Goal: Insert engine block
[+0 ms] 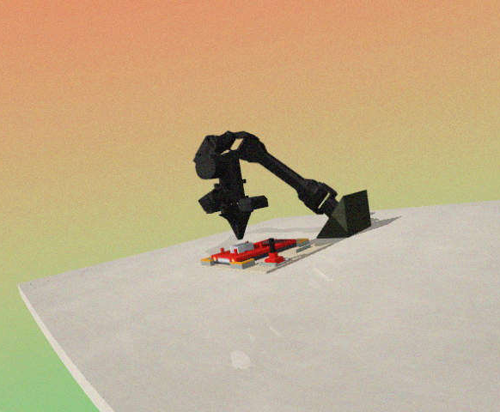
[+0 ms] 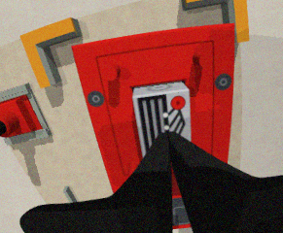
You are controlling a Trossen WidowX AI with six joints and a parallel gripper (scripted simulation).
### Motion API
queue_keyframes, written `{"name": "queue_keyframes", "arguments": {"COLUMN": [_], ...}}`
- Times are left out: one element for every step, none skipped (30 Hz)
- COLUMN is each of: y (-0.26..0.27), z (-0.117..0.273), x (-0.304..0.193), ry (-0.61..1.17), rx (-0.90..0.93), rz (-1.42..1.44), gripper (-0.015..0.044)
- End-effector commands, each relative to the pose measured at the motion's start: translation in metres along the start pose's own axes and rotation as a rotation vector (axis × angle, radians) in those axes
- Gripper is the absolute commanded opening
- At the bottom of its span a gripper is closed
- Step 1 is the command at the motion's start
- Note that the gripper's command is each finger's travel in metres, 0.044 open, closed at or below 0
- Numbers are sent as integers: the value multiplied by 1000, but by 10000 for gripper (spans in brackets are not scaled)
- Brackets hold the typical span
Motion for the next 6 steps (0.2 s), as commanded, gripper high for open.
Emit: {"name": "queue_keyframes", "arguments": {"y": [0, 0, 0, 0, 0, 0], "z": [0, 0, 0, 0, 0, 0], "x": [0, 0, 0, 0, 0, 0], "ry": [1, 1, 1, 1, 1, 1], "rx": [0, 0, 0, 0, 0, 0], "rz": [-2, -2, -2, -2, -2, -2], "gripper": [0, 0, 0, 0, 0, 0]}}
Point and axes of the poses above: the point midway between the two fingers, 35 mm back from their tips, its own z axis back along the fingers, its own y axis across the jaws, x = y × z, the point moved 7 cm from there along z, back along the fingers, and after that the axes turned 9 degrees about -z, right-handed, at the moved point
